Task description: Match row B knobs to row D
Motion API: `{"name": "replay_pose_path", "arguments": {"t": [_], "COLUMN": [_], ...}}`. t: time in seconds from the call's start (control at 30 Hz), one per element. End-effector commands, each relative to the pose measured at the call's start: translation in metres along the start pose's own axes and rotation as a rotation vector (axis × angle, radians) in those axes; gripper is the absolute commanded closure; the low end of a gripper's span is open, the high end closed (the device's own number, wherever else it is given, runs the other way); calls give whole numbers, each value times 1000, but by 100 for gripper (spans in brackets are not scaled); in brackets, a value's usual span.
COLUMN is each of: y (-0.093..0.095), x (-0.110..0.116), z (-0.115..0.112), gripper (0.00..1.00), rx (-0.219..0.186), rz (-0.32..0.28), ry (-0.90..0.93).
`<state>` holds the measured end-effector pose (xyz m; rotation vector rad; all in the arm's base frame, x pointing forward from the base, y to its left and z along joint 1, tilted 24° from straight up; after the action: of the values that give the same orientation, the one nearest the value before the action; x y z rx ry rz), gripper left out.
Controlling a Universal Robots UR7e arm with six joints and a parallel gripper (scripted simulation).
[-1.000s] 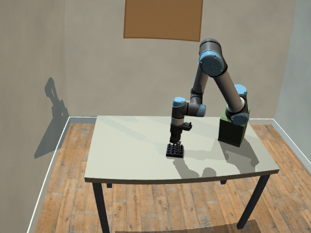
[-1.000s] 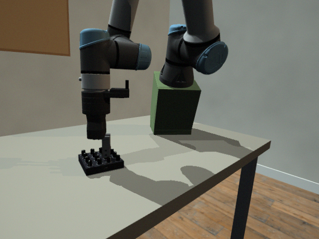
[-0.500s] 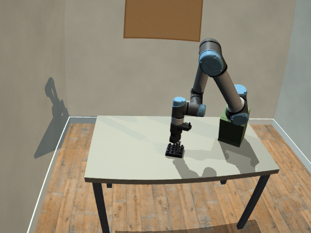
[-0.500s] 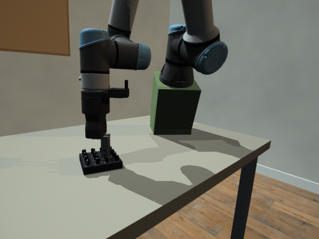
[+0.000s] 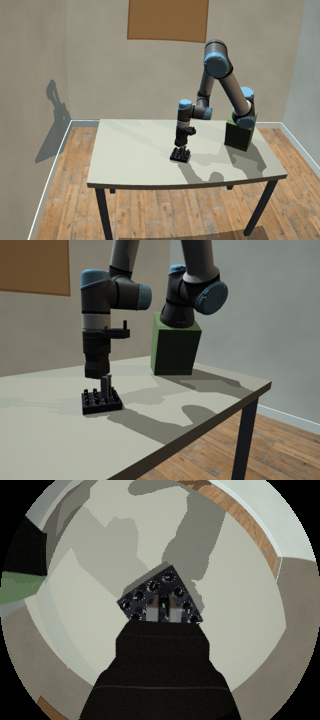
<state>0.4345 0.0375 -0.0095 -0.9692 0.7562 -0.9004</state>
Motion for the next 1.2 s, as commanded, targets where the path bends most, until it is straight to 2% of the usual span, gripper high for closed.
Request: {"name": "replay_pose_path", "arguments": {"t": [0.0, 0.33, 0.6, 1.17], "y": [1, 1, 1, 1], "x": [-2, -2, -2, -1], "z": [-1, -1, -1, -1], "gripper": [70, 70, 70, 70], "rx": [-2, -2, -2, -1], "rz": [-2, -2, -2, -3], "ry": [136, 321, 385, 415]}}
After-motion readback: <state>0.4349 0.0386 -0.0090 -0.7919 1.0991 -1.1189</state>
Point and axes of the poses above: the point where the finger pads meet when closed, its own y axis out along the fingers, its own z axis across the jaws, x = y × z, the point moved 6 cm from there along -y, back along the fingers, and after that the axes turned 2 degrees about -y, right-handed, at the moved point
